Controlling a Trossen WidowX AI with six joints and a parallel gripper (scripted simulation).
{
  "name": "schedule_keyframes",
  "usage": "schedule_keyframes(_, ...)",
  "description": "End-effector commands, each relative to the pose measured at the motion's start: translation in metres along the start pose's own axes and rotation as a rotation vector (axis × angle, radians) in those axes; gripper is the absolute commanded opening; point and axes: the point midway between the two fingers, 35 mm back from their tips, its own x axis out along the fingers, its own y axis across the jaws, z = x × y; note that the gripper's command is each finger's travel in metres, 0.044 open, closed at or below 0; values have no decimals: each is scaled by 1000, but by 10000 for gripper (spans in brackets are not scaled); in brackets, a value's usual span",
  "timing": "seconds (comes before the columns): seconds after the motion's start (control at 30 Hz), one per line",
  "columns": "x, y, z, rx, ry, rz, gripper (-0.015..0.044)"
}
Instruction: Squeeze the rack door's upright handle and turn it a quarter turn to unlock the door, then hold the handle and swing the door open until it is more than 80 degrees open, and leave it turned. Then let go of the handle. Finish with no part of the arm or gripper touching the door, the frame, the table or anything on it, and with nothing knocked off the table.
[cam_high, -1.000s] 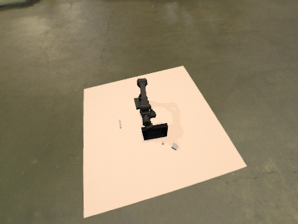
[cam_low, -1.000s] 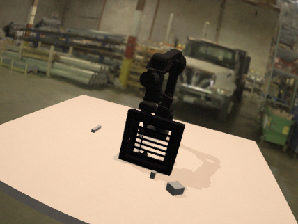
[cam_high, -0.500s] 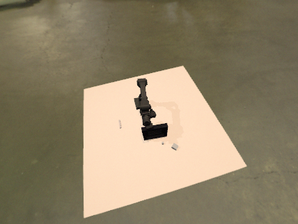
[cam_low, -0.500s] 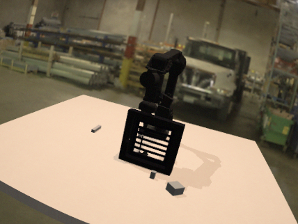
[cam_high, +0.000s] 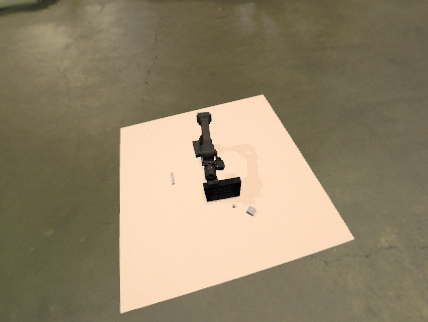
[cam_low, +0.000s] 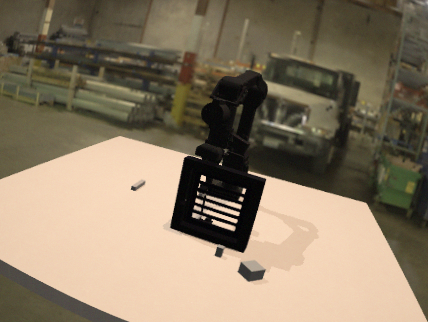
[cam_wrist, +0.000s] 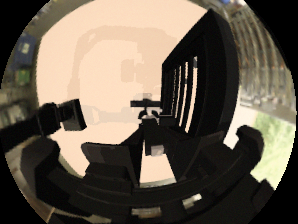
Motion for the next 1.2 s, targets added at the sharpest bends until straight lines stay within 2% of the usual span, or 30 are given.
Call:
schedule_keyframes(0.0, 1, 6, 4, 93, -5, 8, 12)
schedule_keyframes(1.17, 1, 54, 40, 704, -4, 14, 12)
